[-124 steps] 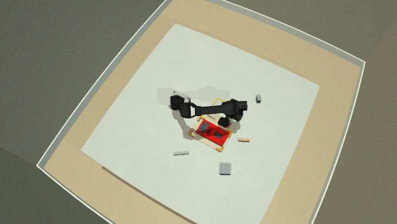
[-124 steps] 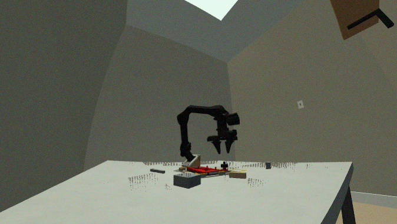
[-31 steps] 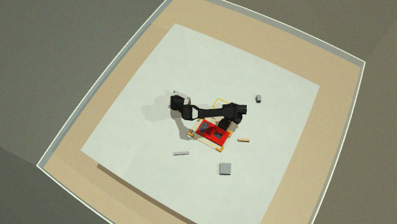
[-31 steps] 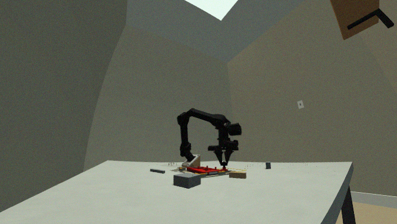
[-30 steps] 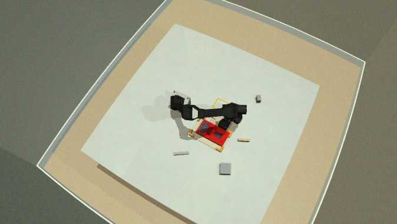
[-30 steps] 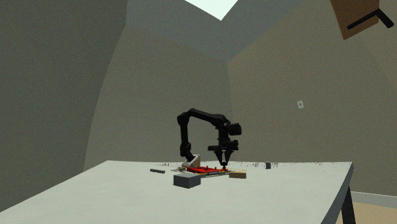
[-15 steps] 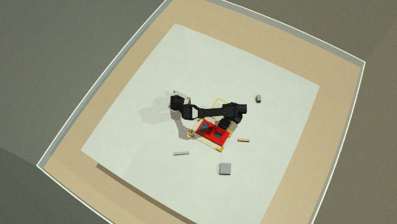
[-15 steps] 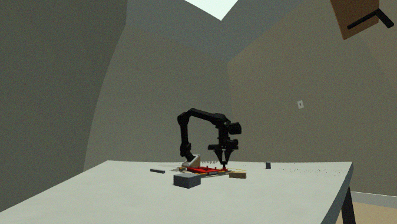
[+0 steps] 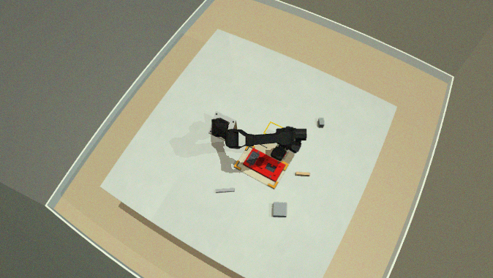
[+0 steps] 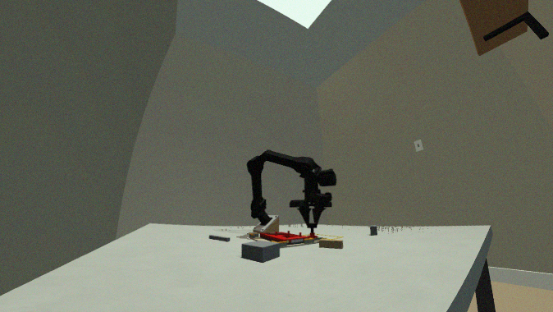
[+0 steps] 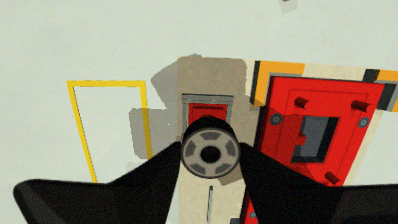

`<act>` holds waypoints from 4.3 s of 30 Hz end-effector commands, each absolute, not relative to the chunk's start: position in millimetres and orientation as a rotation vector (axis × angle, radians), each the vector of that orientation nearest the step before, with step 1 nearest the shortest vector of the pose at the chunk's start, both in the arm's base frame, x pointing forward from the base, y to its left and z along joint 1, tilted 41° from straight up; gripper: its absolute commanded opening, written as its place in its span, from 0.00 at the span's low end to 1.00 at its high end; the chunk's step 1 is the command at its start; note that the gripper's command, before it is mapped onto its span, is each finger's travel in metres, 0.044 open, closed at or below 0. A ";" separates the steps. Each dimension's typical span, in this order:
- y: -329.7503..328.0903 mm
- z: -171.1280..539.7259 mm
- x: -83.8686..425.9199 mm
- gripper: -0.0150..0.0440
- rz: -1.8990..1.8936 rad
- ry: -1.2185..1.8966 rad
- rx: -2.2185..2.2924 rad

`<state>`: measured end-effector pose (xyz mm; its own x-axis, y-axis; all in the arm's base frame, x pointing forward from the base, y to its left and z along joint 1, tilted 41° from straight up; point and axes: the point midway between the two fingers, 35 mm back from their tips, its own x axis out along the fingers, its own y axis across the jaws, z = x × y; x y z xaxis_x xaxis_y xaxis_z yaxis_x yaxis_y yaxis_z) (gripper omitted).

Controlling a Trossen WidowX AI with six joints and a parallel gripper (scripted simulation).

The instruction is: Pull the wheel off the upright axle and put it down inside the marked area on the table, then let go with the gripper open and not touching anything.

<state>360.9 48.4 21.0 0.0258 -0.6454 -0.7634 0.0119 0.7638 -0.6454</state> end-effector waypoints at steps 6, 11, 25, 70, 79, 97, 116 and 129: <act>54.6 27.3 361.6 0.25 -0.542 1.459 -0.538; 55.6 28.6 361.5 0.25 -0.542 1.459 -0.538; 58.6 32.2 361.1 0.25 -0.542 1.459 -0.539; 149.1 -27.1 303.3 0.25 -0.534 1.463 -0.534; 123.4 -60.3 307.5 0.25 -0.534 1.462 -0.534; 97.1 -88.6 306.1 0.48 -0.542 1.465 -0.529; 134.1 -43.4 297.4 0.85 -0.529 1.460 -0.542; 137.6 11.1 219.6 1.00 -0.534 1.470 -0.538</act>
